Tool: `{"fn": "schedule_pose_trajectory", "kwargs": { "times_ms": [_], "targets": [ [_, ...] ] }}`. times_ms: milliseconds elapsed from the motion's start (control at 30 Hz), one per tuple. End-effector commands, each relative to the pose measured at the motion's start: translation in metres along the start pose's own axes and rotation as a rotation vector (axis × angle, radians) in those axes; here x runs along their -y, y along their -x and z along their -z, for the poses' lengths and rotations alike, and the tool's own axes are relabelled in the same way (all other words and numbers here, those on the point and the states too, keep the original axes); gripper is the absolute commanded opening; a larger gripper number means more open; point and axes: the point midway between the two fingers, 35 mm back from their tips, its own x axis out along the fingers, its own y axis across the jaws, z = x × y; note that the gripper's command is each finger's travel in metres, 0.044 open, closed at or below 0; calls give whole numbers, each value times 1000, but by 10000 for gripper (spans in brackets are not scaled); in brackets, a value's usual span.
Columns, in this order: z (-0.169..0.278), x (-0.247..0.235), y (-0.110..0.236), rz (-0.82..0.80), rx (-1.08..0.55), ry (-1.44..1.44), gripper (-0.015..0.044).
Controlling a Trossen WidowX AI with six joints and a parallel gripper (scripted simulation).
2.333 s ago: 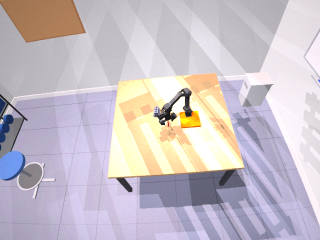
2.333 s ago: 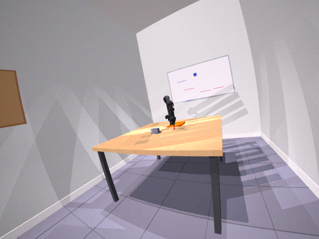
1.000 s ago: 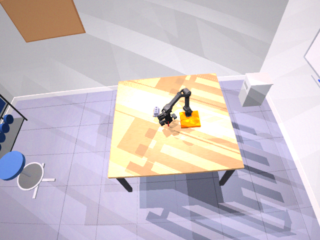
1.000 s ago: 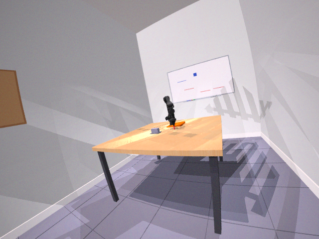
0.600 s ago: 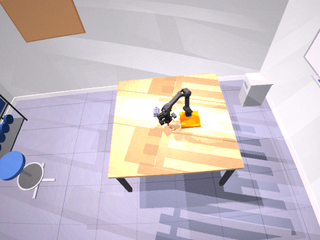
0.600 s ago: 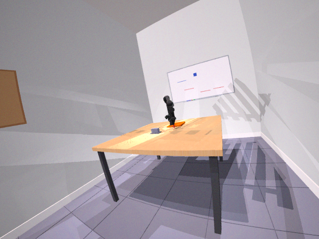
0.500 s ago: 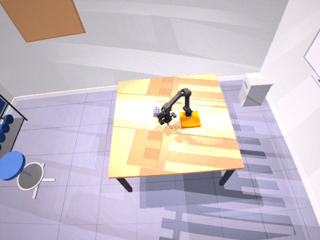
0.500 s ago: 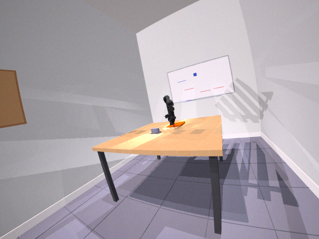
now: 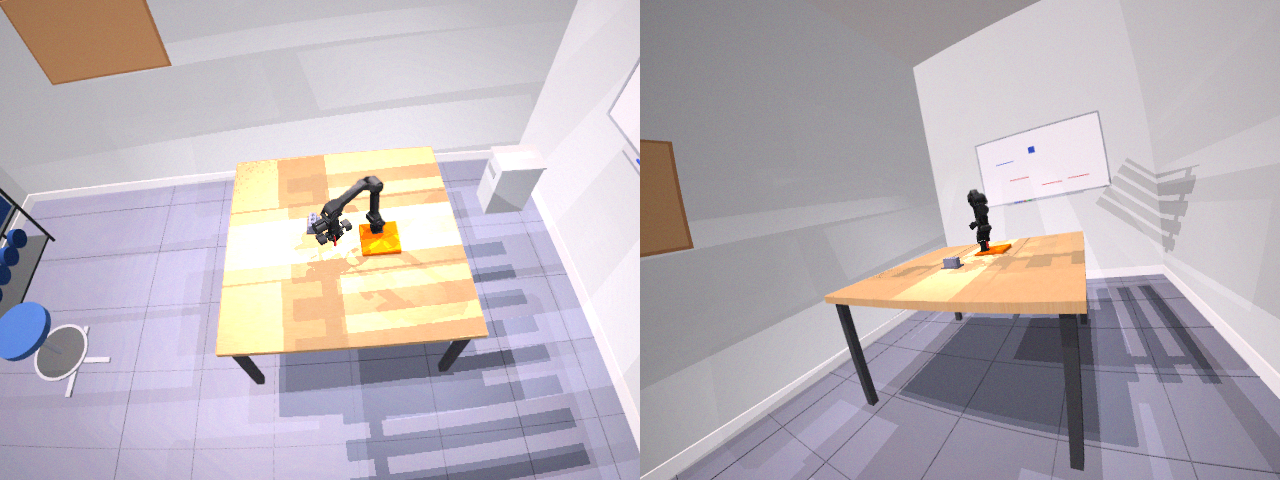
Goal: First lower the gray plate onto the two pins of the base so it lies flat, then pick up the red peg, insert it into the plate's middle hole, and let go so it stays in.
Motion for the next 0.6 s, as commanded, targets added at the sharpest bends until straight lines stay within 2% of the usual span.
{"fn": "schedule_pose_trajectory", "kwargs": {
  "times_ms": [0, 567],
  "targets": [
    [0, 0, 0, 0, 0, 0, 0],
    [-42, -15, 3, -2, 3, -2, 0]
  ]
}}
